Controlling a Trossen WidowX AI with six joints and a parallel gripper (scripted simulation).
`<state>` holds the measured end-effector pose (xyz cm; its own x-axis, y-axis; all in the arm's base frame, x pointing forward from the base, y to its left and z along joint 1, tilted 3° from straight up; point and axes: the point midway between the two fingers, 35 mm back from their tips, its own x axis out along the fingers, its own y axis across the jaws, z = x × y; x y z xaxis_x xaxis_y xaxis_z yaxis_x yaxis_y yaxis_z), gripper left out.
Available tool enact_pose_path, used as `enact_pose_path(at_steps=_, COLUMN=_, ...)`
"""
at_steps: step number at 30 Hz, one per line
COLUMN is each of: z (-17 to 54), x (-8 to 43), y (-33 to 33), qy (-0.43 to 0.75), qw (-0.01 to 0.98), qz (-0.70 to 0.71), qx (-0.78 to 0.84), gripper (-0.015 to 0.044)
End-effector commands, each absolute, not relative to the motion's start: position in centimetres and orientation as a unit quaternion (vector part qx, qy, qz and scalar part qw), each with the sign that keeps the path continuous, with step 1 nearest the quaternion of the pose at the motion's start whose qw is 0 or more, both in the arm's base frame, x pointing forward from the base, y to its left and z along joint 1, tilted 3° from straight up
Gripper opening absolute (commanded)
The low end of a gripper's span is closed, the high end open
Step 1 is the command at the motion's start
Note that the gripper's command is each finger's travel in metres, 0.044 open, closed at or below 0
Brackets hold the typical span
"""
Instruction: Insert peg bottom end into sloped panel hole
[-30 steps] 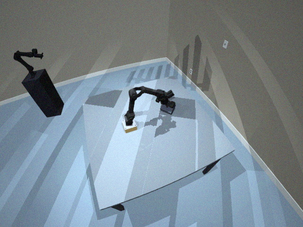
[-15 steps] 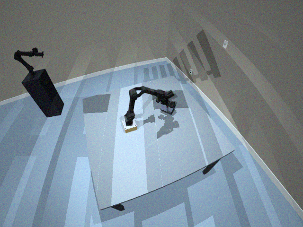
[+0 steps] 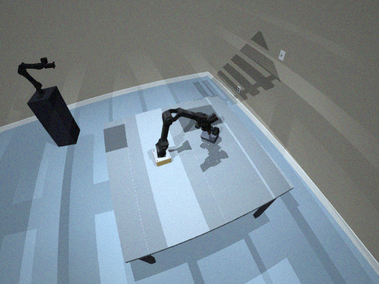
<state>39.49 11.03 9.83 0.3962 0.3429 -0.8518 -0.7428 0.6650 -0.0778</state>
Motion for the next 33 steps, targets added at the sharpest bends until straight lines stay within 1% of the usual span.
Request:
enact_pose_path(at_steps=1, z=9.6, x=39.7, y=11.0, qy=0.434, qw=0.804, qz=0.335, qx=-0.231, gripper=0.0000)
enact_pose_path(at_steps=33, z=8.6, x=40.2, y=11.4, qy=0.434, qw=0.804, qz=0.335, qx=-0.231, gripper=0.0000)
